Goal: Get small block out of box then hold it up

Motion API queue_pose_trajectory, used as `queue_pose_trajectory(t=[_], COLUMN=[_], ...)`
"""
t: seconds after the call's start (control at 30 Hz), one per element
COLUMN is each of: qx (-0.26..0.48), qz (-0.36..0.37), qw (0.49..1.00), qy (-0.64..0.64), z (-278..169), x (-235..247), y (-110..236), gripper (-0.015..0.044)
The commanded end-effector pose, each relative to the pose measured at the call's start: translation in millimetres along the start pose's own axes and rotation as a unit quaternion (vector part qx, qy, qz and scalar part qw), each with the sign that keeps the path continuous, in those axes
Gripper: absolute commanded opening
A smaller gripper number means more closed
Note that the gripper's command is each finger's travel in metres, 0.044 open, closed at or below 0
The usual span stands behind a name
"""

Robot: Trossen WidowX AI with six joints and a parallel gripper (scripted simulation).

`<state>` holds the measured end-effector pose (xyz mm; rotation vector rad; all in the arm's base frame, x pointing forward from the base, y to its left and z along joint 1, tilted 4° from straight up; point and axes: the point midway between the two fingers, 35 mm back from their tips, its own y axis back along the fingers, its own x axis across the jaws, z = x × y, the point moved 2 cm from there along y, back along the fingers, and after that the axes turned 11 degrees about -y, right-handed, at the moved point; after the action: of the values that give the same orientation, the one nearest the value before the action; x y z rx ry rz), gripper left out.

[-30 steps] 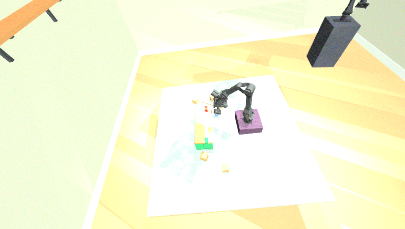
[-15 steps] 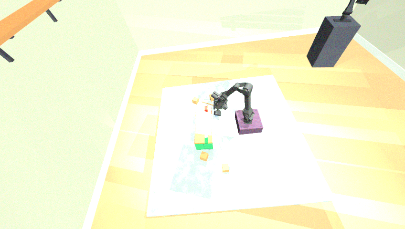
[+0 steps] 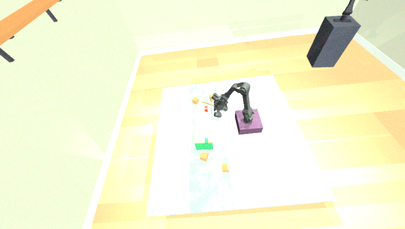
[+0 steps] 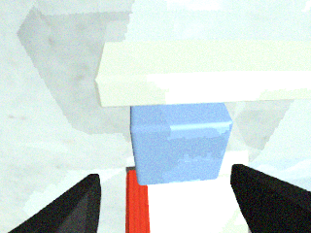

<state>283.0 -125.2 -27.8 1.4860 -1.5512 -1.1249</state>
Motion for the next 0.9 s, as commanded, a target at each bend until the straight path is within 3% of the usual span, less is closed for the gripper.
queue_pose_trajectory(t=[0.0, 0.23, 0.5, 0.6, 0.67, 0.87], qx=[-0.007, -0.007, -0.007, -0.007, -0.007, -0.006], qz=[-0.005, -0.005, -0.005, -0.005, -0.004, -0.002], qw=[1.0, 1.0, 1.0, 1.0, 1.0, 1.0], qy=[0.0, 0.0, 0.0, 0.0, 0.001, 0.007], z=[9, 13, 13, 13, 12, 4], x=[-1, -1, -1, -1, -1, 0], y=[-8, -14, -14, -14, -12, -1], gripper=[0.0285, 0.0285, 0.0075, 0.0055, 0.0003, 0.0])
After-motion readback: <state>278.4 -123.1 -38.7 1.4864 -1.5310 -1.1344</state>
